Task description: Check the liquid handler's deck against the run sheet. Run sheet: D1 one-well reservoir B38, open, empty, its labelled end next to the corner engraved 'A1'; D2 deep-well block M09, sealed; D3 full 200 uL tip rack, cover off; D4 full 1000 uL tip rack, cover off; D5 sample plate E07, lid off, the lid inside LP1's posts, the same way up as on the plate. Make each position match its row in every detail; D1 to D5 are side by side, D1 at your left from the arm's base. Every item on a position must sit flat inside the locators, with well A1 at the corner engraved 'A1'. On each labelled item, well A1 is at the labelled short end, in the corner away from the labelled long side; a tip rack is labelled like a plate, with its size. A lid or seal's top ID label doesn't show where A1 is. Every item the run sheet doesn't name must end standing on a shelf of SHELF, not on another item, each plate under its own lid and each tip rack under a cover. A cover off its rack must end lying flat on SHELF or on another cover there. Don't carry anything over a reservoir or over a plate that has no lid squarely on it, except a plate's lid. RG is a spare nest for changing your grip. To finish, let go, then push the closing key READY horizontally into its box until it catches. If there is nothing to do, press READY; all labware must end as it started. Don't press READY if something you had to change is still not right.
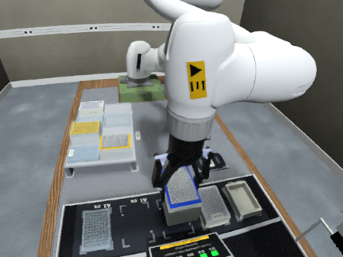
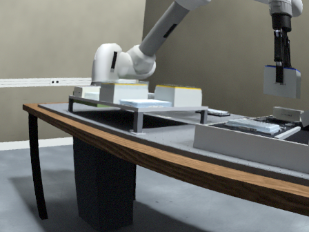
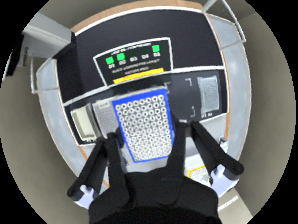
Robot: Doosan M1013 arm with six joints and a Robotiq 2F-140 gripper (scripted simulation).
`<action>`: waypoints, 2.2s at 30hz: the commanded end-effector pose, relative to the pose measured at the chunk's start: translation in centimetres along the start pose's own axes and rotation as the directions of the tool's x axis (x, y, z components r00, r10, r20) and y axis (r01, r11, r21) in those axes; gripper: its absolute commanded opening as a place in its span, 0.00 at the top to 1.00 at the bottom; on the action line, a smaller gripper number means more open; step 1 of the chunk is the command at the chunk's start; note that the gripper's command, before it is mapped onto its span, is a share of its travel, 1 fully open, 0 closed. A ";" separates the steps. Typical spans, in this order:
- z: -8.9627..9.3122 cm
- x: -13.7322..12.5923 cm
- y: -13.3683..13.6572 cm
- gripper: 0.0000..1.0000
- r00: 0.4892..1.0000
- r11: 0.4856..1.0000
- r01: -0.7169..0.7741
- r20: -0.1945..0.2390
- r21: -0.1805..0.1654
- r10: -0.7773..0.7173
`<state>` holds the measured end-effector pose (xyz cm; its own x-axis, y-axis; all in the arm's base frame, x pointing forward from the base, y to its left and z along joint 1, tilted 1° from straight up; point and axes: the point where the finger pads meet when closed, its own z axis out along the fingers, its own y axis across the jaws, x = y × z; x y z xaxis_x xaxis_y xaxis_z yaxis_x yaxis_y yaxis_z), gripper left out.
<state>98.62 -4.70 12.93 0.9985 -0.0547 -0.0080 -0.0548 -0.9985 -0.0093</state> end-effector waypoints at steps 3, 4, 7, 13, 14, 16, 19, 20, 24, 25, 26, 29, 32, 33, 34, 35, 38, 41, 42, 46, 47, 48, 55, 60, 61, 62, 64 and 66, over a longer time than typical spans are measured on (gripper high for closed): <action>-1.6 0.0 -0.3 0.90 1.000 1.000 -0.002 -0.002 0.003 0.002; -1.7 0.0 -0.3 0.90 1.000 1.000 -0.002 -0.002 0.003 0.002; -2.2 0.0 -0.3 0.90 1.000 1.000 -0.002 -0.002 0.003 0.002; -3.2 0.0 -0.3 0.90 1.000 1.000 -0.002 -0.002 0.003 0.002; -3.4 0.0 -0.2 0.90 1.000 1.000 -0.002 -0.002 0.003 0.003; -3.4 0.0 -0.2 0.90 1.000 1.000 -0.002 -0.002 0.003 0.003; -3.8 0.0 -0.2 0.90 1.000 1.000 -0.003 -0.002 0.003 0.003; -4.0 0.0 -0.2 0.90 1.000 1.000 -0.003 -0.002 0.003 0.003; -4.7 0.0 -0.2 0.90 1.000 1.000 -0.003 -0.002 0.003 0.003; -4.9 0.0 -0.2 0.90 1.000 1.000 -0.003 -0.002 0.003 0.003; -5.0 0.0 -0.2 0.90 1.000 1.000 -0.003 -0.002 0.003 0.003; -5.5 0.0 -0.2 0.90 1.000 1.000 -0.003 -0.002 0.003 0.003; -5.9 0.0 -0.2 0.90 1.000 1.000 -0.003 -0.002 0.003 0.003; -5.9 0.0 -0.2 0.90 1.000 1.000 -0.003 -0.002 0.003 0.003; -5.9 0.0 -0.2 0.90 1.000 1.000 -0.003 -0.001 0.003 0.003; -6.1 0.0 -0.2 0.90 1.000 1.000 -0.003 -0.001 0.003 0.003; -6.7 0.0 -0.2 0.90 1.000 1.000 -0.003 -0.002 0.003 0.003; -7.2 0.0 -0.2 0.90 1.000 1.000 -0.003 -0.002 0.003 0.003; -7.3 0.0 -0.2 0.90 1.000 1.000 -0.003 -0.002 0.003 0.003; -8.0 0.0 -0.2 0.90 1.000 1.000 -0.003 -0.002 0.003 0.003; -8.2 0.0 -0.2 0.90 1.000 1.000 -0.003 -0.002 0.003 0.003; -8.3 0.0 -0.2 0.90 1.000 1.000 -0.003 -0.001 0.003 0.003; -9.2 0.0 -0.2 0.90 1.000 1.000 -0.003 -0.002 0.003 0.003; -10.0 0.0 -0.2 0.90 1.000 1.000 -0.003 -0.001 0.003 0.003; -10.1 0.0 -0.2 0.90 1.000 1.000 -0.003 -0.001 0.003 0.003; -10.3 0.0 -0.2 0.90 1.000 1.000 -0.003 -0.001 0.003 0.003; -10.6 0.0 -0.2 0.90 1.000 1.000 -0.003 -0.001 0.003 0.003; -10.8 0.0 -0.2 0.90 1.000 1.000 -0.003 -0.001 0.003 0.003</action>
<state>98.73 -4.71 22.60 0.9985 -0.0538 -0.0091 -0.0539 -0.9985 -0.0095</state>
